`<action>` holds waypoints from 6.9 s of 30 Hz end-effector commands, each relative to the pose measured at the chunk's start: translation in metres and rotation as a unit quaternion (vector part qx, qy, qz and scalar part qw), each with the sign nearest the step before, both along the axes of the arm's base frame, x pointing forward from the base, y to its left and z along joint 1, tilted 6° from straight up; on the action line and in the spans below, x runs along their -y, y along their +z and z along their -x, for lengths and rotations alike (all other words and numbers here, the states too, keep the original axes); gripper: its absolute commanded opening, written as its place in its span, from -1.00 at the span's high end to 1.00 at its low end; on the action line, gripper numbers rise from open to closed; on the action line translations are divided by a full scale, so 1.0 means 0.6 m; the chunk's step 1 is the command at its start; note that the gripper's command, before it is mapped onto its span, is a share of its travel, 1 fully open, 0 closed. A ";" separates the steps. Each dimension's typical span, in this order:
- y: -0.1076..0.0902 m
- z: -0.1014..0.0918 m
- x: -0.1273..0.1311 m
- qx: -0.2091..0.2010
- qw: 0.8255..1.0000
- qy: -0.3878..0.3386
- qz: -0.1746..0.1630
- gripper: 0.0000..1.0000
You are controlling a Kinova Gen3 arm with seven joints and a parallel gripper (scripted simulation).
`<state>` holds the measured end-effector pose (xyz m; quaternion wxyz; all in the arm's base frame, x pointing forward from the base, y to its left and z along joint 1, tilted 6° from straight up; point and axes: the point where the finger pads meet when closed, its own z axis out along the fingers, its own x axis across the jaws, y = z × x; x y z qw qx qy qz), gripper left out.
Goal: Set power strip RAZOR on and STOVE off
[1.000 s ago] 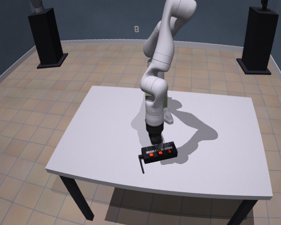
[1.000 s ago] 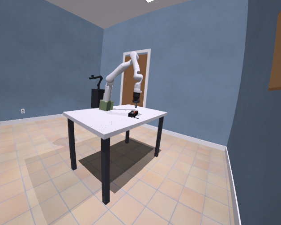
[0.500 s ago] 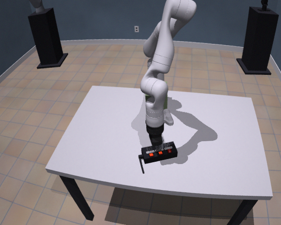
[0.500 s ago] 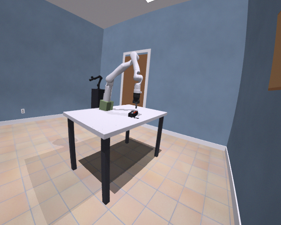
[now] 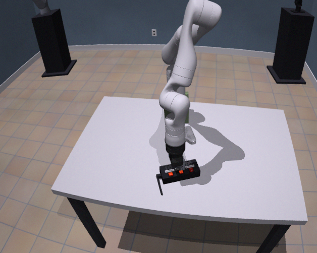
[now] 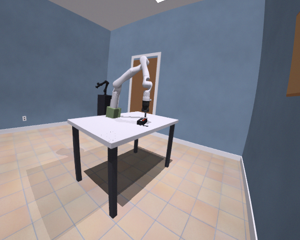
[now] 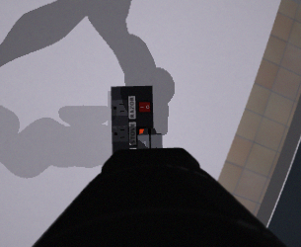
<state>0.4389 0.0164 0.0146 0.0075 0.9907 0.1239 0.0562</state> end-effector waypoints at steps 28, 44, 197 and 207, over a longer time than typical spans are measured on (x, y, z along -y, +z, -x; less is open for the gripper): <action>-0.034 -0.001 0.001 -0.002 1.000 -0.002 0.001 1.00; -0.034 -0.001 0.001 -0.002 1.000 -0.002 0.001 1.00; -0.049 -0.004 0.001 -0.002 1.000 -0.002 0.001 1.00; -0.046 -0.004 0.001 -0.002 1.000 -0.002 0.001 1.00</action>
